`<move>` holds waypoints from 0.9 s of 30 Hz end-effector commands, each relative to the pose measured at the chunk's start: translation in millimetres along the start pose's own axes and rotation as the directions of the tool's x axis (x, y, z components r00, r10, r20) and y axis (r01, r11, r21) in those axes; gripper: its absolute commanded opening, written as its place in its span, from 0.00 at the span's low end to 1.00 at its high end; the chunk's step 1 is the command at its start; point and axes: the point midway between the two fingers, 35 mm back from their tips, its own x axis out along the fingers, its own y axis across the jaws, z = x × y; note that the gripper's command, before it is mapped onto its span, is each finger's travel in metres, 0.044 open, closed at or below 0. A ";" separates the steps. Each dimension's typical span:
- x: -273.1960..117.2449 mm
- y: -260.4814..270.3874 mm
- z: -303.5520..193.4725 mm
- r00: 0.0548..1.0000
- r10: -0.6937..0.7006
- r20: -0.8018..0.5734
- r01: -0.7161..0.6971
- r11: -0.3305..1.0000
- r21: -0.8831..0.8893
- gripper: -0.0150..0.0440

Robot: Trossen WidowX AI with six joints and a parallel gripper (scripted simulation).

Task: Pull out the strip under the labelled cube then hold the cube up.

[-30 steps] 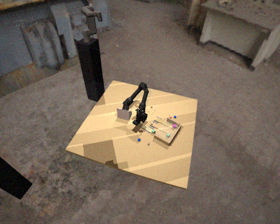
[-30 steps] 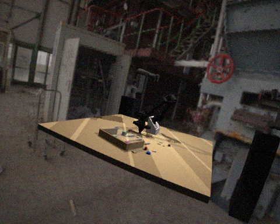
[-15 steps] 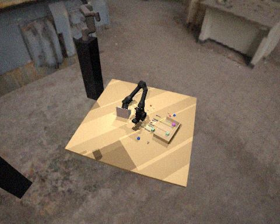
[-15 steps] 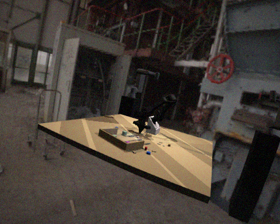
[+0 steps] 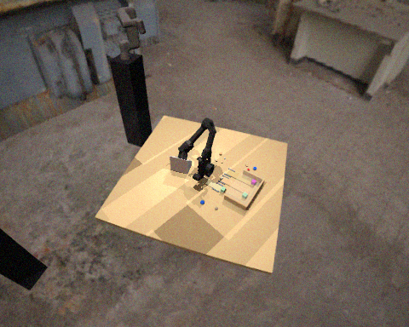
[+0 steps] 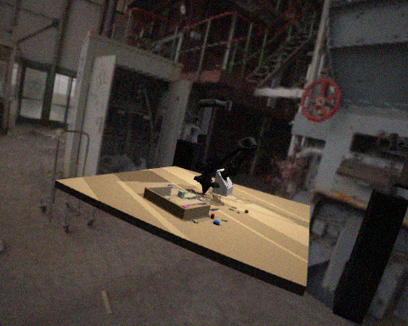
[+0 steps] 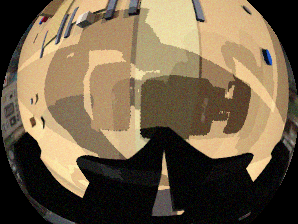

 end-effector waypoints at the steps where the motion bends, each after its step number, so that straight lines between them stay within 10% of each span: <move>1: 3.2 -0.1 -10.8 1.000 -0.005 -0.030 0.005 1.000 0.011 0.25; 27: -40.2 -0.2 2.7 1.000 -0.008 -0.027 0.008 1.000 0.010 0.25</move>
